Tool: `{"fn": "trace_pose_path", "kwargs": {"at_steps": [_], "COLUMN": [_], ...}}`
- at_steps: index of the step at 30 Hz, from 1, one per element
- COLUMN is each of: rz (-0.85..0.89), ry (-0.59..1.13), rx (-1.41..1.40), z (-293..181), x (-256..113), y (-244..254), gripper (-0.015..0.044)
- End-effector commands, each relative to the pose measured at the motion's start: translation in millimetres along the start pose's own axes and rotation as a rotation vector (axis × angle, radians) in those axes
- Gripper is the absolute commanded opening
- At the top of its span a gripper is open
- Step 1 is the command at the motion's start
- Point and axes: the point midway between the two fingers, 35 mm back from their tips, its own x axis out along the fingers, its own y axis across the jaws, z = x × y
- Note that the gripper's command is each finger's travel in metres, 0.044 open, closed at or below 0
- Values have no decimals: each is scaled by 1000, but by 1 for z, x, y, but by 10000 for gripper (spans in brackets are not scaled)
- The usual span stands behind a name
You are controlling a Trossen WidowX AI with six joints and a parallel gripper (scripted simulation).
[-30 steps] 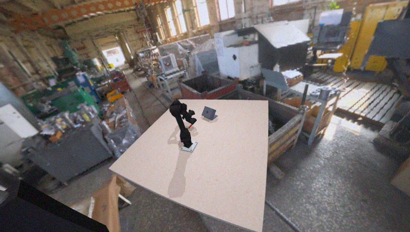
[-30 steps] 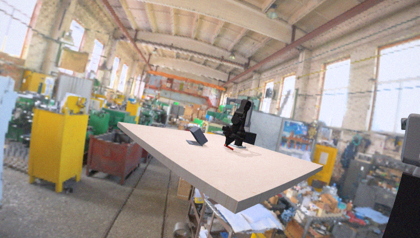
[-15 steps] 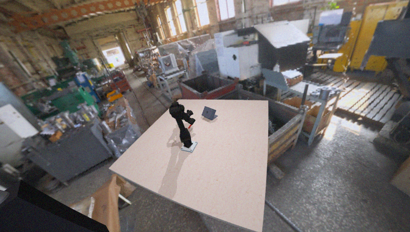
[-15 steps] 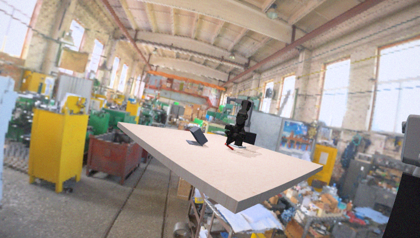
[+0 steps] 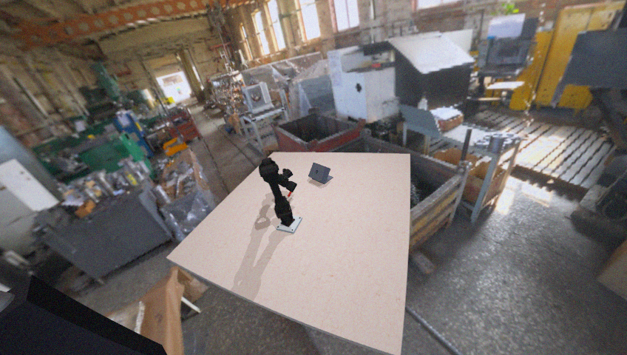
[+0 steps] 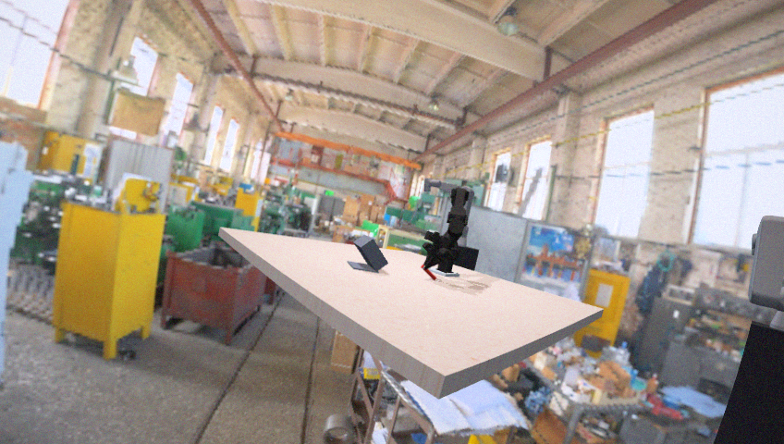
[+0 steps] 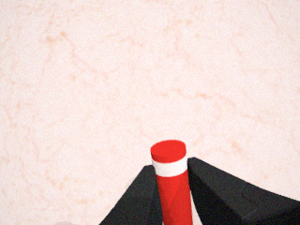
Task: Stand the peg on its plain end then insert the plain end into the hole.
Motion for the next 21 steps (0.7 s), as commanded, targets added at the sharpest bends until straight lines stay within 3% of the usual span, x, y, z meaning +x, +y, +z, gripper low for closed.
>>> {"fn": "trace_pose_path", "kwargs": {"at_steps": [1,21], "rz": [-3,-4], "ry": [-39,-210], "rx": [3,4], "z": [-2,-10], "x": [-2,-13], "y": [-1,-1], "gripper": [49,49]}}
